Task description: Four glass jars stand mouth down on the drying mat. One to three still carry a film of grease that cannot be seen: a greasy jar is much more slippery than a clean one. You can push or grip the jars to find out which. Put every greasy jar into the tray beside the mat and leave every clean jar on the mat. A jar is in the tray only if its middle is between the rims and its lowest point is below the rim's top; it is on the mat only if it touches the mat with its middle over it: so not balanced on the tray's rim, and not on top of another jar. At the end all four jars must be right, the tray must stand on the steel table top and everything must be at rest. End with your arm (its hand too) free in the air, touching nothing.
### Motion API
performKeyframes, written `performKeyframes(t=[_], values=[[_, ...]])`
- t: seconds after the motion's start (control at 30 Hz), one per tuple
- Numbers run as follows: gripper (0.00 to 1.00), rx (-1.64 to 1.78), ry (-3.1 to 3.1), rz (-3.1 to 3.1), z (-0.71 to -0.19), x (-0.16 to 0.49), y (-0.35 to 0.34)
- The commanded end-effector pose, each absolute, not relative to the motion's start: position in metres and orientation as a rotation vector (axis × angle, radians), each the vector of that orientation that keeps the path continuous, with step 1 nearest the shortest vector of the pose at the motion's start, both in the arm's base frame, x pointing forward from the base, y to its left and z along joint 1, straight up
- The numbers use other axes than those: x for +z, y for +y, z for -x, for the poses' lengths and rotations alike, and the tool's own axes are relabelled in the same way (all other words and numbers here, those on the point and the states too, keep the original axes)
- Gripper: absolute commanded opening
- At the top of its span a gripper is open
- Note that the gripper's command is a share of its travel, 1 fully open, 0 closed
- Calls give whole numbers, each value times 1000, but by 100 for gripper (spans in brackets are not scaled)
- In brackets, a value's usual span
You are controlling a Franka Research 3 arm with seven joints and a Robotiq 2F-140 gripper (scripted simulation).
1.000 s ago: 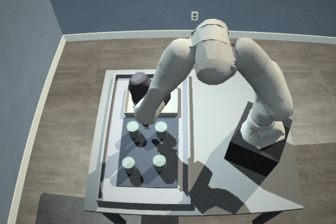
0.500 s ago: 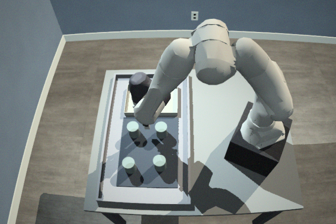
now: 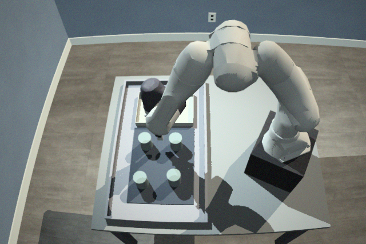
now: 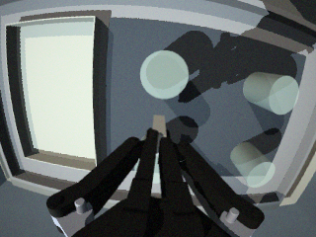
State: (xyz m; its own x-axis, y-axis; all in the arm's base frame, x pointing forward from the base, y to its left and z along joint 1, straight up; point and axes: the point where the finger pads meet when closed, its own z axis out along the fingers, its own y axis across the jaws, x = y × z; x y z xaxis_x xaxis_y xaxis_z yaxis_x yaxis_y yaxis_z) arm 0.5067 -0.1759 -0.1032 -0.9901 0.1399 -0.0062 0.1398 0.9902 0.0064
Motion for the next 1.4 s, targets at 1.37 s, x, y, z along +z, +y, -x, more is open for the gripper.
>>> performKeyframes(t=[1.37], values=[[0,10,3130,-225,-524,-49,14]])
